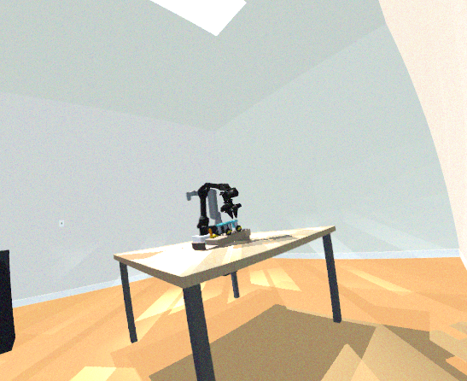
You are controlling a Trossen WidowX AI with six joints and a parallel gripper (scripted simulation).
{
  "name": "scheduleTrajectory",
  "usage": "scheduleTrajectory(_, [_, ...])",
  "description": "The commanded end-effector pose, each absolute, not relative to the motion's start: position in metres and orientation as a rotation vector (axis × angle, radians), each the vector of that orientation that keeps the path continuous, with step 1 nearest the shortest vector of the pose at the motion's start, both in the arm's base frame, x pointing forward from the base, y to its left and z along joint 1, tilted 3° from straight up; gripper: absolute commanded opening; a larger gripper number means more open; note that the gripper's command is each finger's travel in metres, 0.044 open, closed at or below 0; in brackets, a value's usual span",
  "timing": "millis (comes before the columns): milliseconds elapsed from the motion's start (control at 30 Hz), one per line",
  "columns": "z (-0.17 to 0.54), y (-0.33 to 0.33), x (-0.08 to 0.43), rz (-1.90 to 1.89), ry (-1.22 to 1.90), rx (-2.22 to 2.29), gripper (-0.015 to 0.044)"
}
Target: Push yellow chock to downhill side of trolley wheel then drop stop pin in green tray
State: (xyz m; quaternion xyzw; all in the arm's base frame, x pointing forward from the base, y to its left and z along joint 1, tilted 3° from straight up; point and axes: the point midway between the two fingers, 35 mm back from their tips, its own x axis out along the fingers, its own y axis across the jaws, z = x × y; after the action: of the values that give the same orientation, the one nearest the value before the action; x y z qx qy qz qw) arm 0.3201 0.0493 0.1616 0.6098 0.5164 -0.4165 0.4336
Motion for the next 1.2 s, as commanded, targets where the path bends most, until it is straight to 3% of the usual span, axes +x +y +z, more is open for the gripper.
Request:
scheduleTrajectory(0, [0.154,0.052,0.320,-1.048,1.291,1.523,0.0190])
scheduleTrajectory(1167, [0.118,0.063,0.325,-1.047,1.292,1.524,0.0190])
